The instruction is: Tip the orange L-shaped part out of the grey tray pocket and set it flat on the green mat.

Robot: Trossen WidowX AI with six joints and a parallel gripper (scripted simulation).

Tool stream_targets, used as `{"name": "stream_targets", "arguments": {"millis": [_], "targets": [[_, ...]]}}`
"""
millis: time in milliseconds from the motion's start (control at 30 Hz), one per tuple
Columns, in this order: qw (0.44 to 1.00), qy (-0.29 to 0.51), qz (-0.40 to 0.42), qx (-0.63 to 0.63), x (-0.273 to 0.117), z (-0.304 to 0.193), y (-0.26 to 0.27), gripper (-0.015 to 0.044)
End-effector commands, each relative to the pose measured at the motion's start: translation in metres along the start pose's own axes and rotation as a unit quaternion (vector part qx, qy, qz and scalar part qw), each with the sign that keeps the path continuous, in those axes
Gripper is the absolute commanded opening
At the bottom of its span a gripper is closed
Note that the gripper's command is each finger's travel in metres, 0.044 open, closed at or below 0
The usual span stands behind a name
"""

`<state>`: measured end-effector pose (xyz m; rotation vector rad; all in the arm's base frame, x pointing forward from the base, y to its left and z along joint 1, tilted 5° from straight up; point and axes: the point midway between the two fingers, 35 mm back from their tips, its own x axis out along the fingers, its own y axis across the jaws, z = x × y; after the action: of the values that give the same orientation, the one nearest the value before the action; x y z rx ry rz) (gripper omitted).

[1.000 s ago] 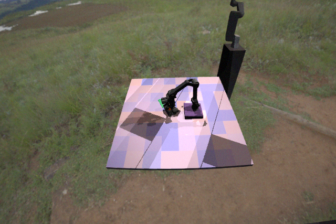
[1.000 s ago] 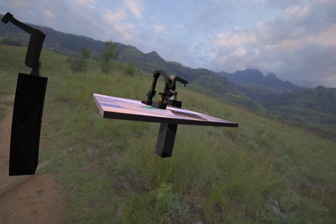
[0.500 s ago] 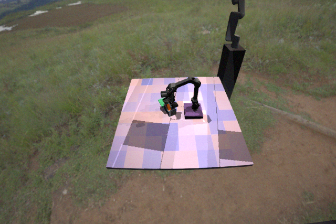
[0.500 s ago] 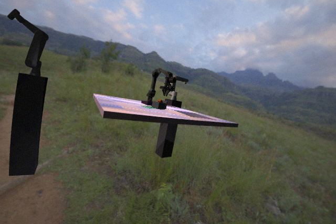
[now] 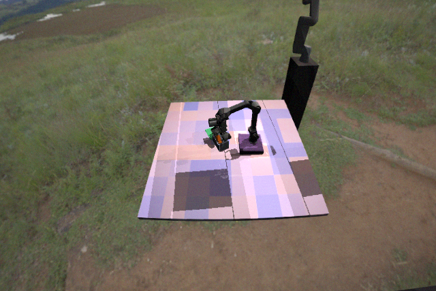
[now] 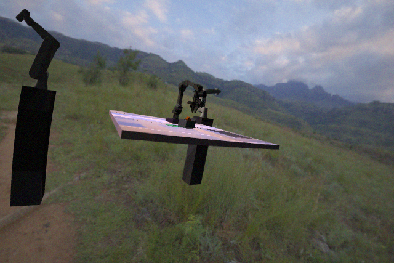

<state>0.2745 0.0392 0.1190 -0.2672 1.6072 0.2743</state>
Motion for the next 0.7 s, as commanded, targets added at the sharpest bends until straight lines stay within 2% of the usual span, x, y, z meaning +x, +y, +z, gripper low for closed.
{"name": "stream_targets", "arguments": {"millis": [0, 67, 167, 200, 300, 433, 567, 633, 667], "targets": [[1.0, 0.0, 0.0, 0.0, 0.0, 0.0, 0.0, 0.018], [1.0, 0.0, 0.0, 0.0, 0.0, 0.0, 0.0, 0.018], [0.999, 0.0, 0.0, 0.054, 0.0, 0.002, -0.005, 0.0259], [0.996, 0.0, 0.0, 0.088, 0.0, 0.002, -0.008, 0.028], [0.972, 0.0, -0.001, 0.235, -0.001, 0.005, -0.023, 0.028], [0.892, 0.0, -0.002, 0.451, -0.003, 0.008, -0.045, 0.028], [0.765, 0.0, -0.003, 0.644, -0.004, 0.01, -0.069, 0.028], [0.714, 0.0, -0.003, 0.7, -0.004, 0.01, -0.077, 0.028], [0.708, 0.0, -0.003, 0.707, -0.004, 0.01, -0.078, 0.028]]}}
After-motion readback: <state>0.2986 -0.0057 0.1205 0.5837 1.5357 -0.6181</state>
